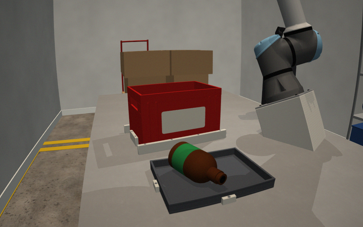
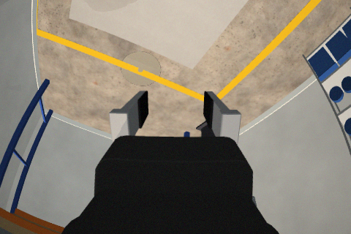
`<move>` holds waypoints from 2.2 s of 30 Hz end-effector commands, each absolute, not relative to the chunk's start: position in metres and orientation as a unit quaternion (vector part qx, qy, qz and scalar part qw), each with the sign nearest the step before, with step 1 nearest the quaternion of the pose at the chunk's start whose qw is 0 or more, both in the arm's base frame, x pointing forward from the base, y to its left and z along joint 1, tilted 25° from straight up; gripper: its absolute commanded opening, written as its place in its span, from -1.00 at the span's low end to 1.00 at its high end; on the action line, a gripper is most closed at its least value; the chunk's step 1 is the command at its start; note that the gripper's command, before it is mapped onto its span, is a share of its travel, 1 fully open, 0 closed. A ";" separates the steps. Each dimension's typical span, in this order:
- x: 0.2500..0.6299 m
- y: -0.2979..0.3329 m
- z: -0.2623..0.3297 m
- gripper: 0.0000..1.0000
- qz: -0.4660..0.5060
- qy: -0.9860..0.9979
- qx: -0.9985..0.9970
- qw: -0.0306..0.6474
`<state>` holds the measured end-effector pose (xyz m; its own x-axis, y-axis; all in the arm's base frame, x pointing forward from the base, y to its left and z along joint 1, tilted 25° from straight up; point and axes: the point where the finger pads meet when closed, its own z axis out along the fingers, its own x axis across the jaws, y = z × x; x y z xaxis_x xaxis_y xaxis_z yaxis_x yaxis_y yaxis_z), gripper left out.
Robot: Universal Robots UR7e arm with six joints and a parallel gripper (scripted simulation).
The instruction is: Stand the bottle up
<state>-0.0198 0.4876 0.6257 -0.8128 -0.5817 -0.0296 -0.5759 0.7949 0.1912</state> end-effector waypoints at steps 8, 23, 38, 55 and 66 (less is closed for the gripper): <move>-0.020 0.488 0.626 1.00 -0.096 -0.947 0.306 0.015; -0.019 0.488 0.625 1.00 -0.096 -0.947 0.305 0.015; 0.007 0.507 0.604 1.00 -0.086 -0.950 0.301 0.005; 0.102 0.553 0.520 1.00 -0.046 -0.957 0.285 -0.025; 0.185 0.565 0.433 1.00 -0.006 -0.961 0.271 -0.047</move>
<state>0.1555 0.5611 0.4634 -0.8457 -0.5279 -0.0776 -0.5302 0.8478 0.0101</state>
